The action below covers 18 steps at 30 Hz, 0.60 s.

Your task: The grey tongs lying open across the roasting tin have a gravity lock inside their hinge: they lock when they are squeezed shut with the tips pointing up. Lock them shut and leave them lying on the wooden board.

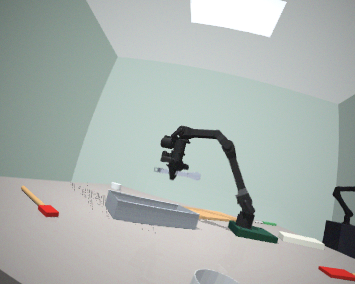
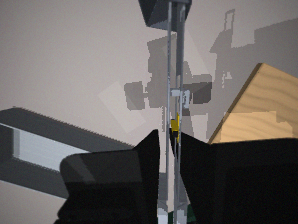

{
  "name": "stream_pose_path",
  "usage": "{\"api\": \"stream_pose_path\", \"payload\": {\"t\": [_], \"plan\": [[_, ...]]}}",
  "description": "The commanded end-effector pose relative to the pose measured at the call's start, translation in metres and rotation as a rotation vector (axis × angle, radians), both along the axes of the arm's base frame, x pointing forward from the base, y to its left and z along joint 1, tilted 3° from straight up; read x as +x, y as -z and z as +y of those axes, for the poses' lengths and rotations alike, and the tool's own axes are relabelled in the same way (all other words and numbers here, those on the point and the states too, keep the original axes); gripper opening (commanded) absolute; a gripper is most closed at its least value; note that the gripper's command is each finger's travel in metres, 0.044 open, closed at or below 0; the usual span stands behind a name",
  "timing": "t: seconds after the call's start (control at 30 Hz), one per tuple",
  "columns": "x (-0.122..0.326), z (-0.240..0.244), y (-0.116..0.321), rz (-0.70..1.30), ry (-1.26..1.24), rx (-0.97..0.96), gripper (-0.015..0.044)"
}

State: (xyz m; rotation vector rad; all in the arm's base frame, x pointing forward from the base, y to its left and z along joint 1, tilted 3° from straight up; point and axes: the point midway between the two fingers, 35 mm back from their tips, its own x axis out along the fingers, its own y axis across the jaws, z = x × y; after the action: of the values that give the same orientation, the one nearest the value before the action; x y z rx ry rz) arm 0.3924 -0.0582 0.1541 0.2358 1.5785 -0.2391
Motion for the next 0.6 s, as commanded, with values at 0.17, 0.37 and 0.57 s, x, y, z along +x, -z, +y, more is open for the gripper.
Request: {"api": "stream_pose_path", "payload": {"t": [0.17,0.37,0.57], "plan": [[-0.018,-0.055,-0.004,-0.007,-0.139,-0.008,-0.015],[-0.02,-0.058,-0.004,-0.007,-0.148,-0.008,-0.015],[-0.032,-0.084,-0.005,-0.007,-0.215,-0.009,-0.015]]}}
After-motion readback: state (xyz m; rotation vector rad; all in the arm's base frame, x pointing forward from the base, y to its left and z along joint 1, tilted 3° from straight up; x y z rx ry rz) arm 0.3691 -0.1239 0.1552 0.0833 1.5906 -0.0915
